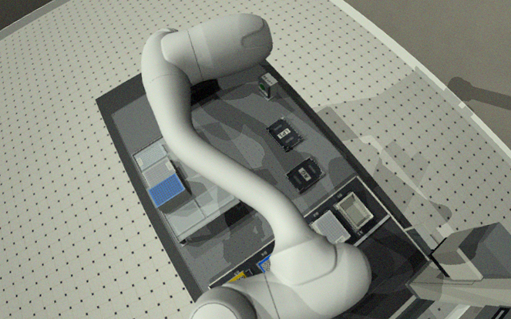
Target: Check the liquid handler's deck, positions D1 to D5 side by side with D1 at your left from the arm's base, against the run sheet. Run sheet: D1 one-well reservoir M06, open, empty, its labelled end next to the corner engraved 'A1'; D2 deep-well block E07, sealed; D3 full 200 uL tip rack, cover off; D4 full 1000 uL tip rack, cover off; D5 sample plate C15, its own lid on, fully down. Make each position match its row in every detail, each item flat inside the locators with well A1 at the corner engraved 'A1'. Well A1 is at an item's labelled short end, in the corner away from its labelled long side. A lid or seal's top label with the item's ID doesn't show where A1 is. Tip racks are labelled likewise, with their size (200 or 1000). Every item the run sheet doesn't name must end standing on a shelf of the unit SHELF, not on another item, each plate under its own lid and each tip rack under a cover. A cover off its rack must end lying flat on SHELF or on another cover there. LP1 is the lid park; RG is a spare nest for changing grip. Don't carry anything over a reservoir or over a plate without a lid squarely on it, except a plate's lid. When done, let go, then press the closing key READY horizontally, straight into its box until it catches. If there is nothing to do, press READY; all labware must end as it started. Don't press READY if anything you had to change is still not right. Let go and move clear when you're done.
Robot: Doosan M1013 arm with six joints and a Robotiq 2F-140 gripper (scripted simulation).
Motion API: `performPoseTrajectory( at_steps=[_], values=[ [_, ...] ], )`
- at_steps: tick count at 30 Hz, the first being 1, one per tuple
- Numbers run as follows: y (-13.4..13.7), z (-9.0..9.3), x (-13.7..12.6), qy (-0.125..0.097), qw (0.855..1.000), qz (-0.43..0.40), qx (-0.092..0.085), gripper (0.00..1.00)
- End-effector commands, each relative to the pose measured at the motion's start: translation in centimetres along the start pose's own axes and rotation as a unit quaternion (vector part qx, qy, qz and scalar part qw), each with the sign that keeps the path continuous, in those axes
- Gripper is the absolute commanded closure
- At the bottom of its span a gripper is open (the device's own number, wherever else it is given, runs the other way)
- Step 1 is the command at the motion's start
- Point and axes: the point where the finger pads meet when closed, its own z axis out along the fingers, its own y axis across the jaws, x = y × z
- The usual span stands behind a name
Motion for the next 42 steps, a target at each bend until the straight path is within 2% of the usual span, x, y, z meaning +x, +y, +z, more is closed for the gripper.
performPoseTrajectory(
  at_steps=[1,14,25,42],
  values=[
    [0.0,-0.3,0.0,-0.001,1.0,0.0,0.0,0.9],
    [0.0,-2.5,0.0,-0.001,1.0,0.0,0.0,0.9],
    [0.0,-2.5,0.0,-0.001,1.0,0.0,0.0,0.9],
    [0.2,-2.4,7.5,-0.001,1.0,0.0,0.0,0.9]
  ],
)
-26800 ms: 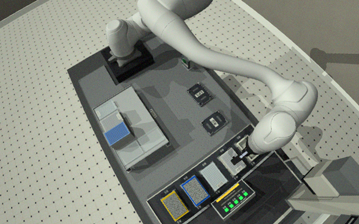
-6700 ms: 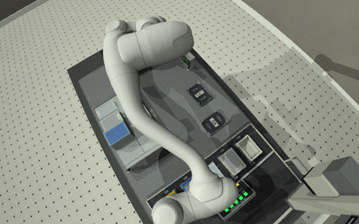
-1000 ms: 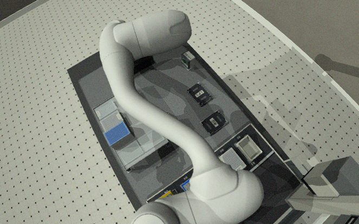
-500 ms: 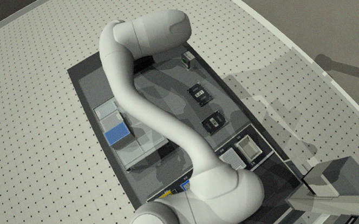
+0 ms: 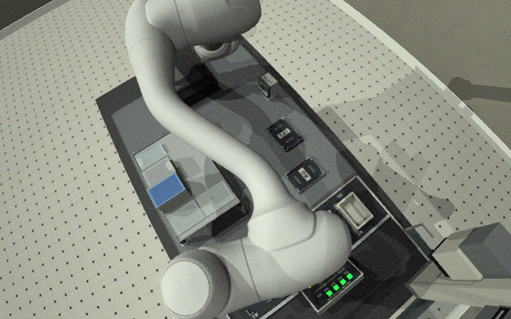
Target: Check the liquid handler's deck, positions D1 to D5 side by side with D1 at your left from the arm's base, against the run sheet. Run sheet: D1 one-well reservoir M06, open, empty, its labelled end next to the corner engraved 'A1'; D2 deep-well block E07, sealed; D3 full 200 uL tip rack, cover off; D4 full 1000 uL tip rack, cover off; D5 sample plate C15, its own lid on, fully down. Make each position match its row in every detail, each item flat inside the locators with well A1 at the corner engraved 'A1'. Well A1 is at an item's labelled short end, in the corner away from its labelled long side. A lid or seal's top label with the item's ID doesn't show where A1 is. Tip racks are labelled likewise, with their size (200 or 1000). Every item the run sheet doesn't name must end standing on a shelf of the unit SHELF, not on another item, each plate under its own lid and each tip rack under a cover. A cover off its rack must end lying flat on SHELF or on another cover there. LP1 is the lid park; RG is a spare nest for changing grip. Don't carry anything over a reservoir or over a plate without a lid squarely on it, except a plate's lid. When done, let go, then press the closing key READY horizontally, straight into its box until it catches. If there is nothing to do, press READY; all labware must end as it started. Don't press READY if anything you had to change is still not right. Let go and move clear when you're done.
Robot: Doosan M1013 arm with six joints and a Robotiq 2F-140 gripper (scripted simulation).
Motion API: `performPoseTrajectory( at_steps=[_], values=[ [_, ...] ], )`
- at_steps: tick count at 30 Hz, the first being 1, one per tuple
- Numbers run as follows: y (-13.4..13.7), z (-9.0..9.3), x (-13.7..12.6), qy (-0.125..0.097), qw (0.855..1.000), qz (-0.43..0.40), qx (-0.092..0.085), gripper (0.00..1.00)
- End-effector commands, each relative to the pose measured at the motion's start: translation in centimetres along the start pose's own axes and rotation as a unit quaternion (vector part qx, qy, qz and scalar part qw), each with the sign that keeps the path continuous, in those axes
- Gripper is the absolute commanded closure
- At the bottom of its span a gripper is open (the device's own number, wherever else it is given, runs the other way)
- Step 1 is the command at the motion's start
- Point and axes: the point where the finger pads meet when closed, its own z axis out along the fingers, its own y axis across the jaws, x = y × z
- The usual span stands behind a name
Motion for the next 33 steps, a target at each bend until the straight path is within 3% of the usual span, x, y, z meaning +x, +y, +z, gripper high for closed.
performPoseTrajectory(
  at_steps=[1,21,33],
  values=[
    [0.0,-0.2,1.4,-0.002,1.0,0.0,0.0,0.9],
    [0.3,-0.1,10.4,-0.002,1.0,0.0,0.0,0.9],
    [0.3,-0.1,10.6,-0.002,0.997,-0.08,0.0,0.9]
  ],
)
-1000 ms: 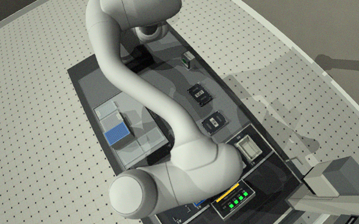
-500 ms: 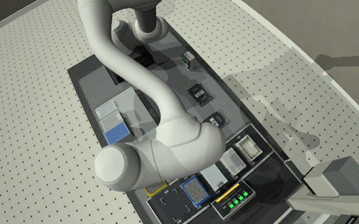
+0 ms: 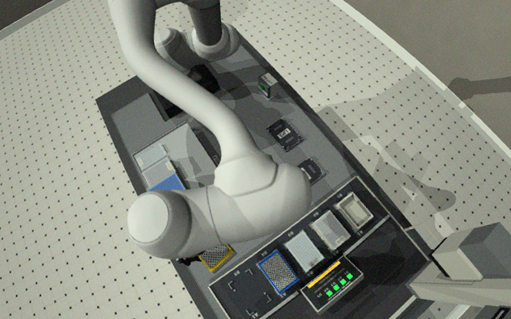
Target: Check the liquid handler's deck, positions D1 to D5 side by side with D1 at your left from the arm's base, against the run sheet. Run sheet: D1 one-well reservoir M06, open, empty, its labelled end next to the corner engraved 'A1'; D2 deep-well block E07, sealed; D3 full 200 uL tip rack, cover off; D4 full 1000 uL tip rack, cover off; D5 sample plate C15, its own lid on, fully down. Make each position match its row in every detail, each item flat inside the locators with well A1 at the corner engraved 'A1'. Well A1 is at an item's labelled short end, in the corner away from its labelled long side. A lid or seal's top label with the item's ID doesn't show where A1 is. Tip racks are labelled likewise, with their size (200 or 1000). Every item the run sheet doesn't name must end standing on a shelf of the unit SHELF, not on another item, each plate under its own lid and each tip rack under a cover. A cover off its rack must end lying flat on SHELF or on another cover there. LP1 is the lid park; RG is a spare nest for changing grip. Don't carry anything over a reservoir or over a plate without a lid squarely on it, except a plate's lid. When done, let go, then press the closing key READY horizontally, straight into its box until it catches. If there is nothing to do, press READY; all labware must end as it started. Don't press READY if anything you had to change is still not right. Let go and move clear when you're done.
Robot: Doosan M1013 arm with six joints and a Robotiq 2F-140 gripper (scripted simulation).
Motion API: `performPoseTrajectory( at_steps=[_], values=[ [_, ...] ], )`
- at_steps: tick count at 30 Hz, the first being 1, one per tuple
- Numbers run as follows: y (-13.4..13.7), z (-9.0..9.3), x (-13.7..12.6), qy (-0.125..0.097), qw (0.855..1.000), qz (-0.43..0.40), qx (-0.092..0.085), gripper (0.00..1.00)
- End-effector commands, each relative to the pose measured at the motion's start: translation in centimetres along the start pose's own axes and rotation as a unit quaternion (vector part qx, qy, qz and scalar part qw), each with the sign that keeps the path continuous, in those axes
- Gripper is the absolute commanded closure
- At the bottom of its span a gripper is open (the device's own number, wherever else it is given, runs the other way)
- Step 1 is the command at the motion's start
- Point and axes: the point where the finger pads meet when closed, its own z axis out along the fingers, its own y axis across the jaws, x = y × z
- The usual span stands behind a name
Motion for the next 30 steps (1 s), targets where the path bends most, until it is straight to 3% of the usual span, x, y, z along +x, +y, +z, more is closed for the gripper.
performPoseTrajectory(
  at_steps=[1,13,30],
  values=[
    [0.02,-0.14,-0.03,-0.001,1.0,-0.029,0.0,0.9],
    [0.02,-0.14,-0.03,-0.001,0.992,-0.128,0.0,0.9],
    [0.02,-0.14,-0.03,-0.001,0.961,-0.275,0.0,0.9]
  ],
)
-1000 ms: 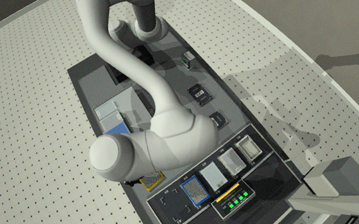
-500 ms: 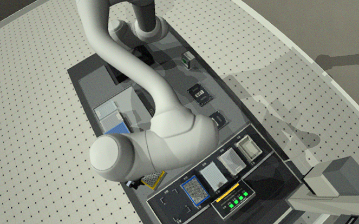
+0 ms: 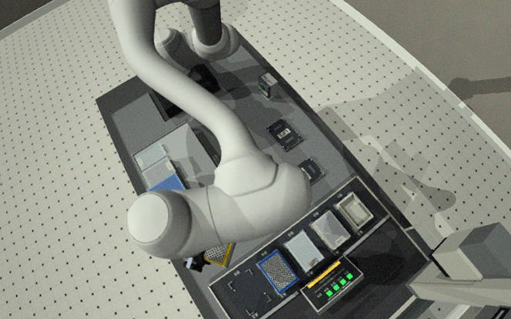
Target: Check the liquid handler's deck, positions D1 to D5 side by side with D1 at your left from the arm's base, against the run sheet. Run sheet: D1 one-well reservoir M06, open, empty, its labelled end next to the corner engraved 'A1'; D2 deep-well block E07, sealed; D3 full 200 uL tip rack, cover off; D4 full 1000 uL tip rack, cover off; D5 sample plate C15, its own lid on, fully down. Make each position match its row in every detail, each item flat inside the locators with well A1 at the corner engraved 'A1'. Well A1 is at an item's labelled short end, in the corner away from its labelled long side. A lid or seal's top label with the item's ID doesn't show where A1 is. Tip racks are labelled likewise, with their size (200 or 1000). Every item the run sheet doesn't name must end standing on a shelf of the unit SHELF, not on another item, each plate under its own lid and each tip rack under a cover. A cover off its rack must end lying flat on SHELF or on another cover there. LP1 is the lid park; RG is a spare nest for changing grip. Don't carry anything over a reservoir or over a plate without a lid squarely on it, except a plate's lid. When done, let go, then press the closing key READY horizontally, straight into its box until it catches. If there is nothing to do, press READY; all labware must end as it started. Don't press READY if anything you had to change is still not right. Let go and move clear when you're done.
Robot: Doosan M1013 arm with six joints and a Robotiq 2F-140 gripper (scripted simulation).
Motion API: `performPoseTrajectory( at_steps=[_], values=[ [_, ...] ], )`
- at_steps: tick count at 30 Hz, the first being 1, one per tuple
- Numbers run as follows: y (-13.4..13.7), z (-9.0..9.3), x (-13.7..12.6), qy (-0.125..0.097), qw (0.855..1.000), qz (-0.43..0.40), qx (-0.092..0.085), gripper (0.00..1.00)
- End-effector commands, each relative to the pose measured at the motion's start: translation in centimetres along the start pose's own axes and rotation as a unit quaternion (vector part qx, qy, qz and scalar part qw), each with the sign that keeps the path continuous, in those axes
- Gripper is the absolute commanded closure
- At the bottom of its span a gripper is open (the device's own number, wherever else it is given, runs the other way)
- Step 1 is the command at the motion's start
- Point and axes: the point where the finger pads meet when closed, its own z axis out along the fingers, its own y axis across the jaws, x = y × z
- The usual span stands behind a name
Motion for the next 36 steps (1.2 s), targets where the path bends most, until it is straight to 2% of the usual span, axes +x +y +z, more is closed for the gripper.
performPoseTrajectory(
  at_steps=[1,16,29,31,36],
  values=[
    [-0.02,-0.14,-0.01,-0.001,1.0,-0.027,0.0,0.9],
    [-0.02,-0.14,-0.01,-0.001,0.988,-0.155,0.001,0.9],
    [-0.02,-0.14,-0.01,-0.001,0.959,-0.282,0.001,0.9],
    [-0.02,-0.14,-0.01,-0.001,0.959,-0.282,0.001,0.9],
    [-0.02,-0.14,-0.01,-0.001,0.944,-0.33,0.001,0.9]
  ],
)
